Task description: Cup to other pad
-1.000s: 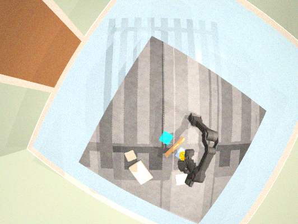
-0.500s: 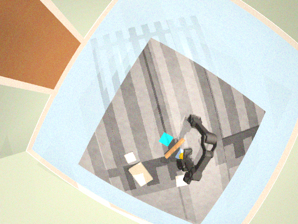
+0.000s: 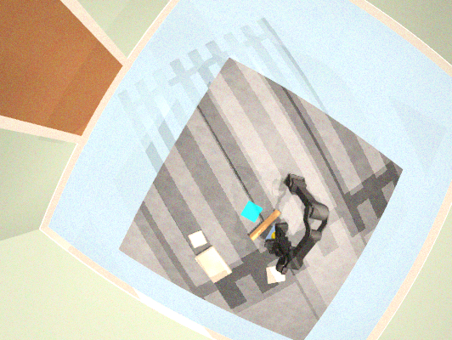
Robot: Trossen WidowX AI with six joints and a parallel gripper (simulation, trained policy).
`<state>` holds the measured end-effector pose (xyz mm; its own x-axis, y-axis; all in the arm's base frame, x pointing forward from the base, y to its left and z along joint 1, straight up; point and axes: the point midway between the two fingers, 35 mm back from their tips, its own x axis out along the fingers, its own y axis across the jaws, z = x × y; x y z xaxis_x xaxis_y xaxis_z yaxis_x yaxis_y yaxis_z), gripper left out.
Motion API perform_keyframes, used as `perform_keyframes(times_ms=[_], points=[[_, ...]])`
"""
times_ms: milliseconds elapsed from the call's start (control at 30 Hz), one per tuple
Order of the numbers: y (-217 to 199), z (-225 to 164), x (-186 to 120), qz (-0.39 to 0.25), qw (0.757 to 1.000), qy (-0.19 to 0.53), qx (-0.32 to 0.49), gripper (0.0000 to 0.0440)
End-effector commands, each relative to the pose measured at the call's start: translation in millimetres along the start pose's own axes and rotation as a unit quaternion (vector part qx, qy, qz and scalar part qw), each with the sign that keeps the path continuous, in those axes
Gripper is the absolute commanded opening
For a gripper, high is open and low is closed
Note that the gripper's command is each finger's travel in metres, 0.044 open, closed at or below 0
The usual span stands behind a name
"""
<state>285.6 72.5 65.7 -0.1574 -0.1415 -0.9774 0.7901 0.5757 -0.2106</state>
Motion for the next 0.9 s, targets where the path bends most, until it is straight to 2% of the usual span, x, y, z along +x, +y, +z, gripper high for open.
perform_keyframes(times_ms=[0, 400, 667, 867], points=[[-7.2, 1.9, 4.5, -0.008, 1.0, -0.006, -0.011, 0.0], [-21.4, 6.0, -18.6, 0.012, 1.0, -0.004, 0.005, 0.0001], [-37.9, 11.9, -43.8, 0.034, 0.999, -0.001, 0.037, 0.0019], [-48.7, 20.5, -61.1, 0.055, 0.996, -0.003, 0.067, 0.0015]])
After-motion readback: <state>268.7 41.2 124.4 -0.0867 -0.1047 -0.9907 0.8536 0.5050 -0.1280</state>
